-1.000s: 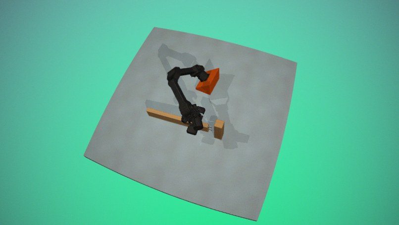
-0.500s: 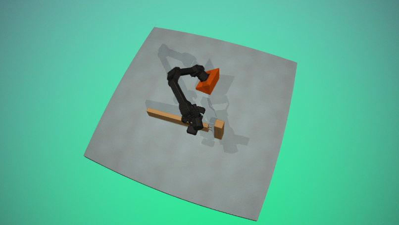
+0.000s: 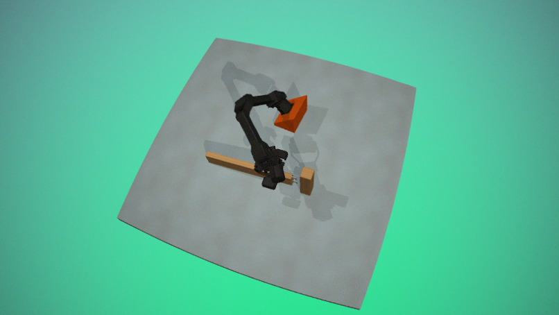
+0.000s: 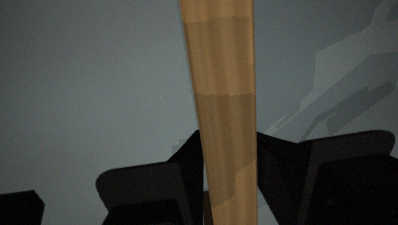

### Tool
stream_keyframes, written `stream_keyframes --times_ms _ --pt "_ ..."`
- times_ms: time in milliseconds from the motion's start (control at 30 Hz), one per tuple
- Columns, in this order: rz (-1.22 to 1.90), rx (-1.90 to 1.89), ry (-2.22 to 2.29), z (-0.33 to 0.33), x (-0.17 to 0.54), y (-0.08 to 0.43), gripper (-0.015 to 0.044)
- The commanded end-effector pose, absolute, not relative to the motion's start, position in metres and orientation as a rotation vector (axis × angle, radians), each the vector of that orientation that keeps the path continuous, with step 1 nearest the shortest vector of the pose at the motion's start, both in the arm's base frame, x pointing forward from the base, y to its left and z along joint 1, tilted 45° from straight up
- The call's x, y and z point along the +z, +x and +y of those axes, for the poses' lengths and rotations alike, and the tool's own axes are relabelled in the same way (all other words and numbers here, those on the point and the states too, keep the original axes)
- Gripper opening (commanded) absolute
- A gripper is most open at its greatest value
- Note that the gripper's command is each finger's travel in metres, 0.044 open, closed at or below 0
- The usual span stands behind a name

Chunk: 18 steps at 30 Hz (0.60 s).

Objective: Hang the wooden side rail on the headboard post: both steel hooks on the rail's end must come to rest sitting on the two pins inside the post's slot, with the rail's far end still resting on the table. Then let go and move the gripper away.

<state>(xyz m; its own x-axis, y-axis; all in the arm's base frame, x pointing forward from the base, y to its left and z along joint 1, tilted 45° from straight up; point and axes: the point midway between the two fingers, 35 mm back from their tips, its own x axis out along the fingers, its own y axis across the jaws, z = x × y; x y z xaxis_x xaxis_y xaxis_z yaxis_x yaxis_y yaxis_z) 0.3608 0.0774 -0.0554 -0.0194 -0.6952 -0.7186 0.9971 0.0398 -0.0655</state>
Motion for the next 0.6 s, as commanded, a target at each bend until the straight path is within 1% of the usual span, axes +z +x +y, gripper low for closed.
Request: stream_keyframes --times_ms 0,567 --pt "0.687 -1.458 0.569 0.0811 -0.0546 0.3619 0.0000" --pt "0.687 -1.458 0.569 0.0829 -0.0547 0.3631 0.0000"
